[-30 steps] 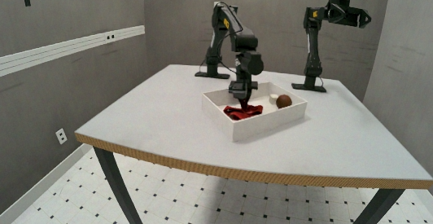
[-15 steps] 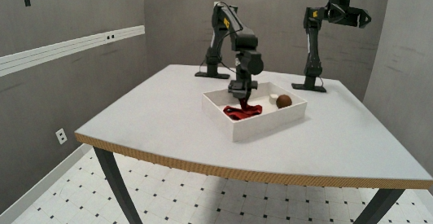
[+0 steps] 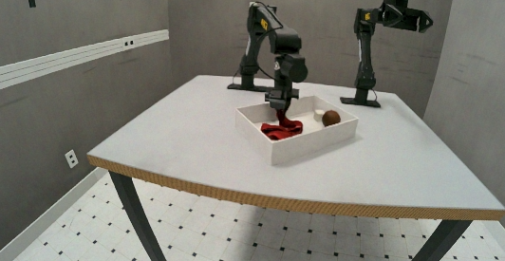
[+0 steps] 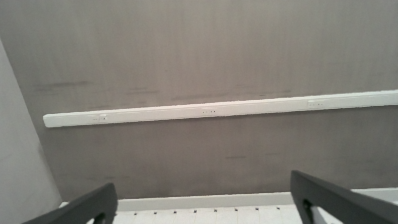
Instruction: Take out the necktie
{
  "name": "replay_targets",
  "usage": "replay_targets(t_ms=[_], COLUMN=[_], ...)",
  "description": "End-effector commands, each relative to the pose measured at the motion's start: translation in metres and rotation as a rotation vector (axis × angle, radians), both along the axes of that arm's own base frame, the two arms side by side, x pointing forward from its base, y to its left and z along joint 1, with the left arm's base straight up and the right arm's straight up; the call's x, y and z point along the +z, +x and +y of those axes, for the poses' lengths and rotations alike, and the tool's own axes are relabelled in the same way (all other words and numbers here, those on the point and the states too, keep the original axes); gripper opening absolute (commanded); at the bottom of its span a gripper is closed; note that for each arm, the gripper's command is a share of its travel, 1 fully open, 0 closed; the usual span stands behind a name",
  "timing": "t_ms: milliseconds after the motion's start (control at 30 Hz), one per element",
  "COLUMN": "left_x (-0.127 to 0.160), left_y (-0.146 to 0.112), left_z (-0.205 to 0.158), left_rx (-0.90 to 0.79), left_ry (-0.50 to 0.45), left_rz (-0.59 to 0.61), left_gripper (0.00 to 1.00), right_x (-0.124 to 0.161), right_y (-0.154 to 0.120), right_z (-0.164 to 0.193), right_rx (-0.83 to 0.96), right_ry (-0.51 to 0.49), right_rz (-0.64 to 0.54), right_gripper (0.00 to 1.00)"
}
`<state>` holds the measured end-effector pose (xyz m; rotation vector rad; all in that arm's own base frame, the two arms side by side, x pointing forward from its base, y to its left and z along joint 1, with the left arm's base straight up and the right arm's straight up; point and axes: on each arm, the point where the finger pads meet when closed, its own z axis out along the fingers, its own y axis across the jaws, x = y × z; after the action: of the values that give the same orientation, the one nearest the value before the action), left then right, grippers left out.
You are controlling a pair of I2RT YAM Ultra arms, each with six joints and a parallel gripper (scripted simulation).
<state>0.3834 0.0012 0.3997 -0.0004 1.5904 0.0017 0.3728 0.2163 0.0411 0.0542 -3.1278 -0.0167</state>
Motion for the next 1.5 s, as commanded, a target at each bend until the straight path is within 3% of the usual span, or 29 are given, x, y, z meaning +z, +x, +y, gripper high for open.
replay_targets(t_ms=[0,433,1467], left_x=[0.000,0.000,0.000], left_y=[0.000,0.000,0.000], left_z=[0.000,0.000,0.000], left_rx=[0.000,0.000,0.000], left_ry=[0.000,0.000,0.000], left_rz=[0.000,0.000,0.000], left_gripper=[1.00,1.00,1.00], right_x=[0.013,0.048,0.227], right_y=[0.004,0.004,0.004], right_z=[-0.004,-0.004,-0.004], right_rx=[-0.010,-0.010,-0.010], right_ry=[-0.011,-0.011,-0.011], right_rz=[-0.013,-0.013,-0.013], right_gripper=[0.04,0.04,0.04])
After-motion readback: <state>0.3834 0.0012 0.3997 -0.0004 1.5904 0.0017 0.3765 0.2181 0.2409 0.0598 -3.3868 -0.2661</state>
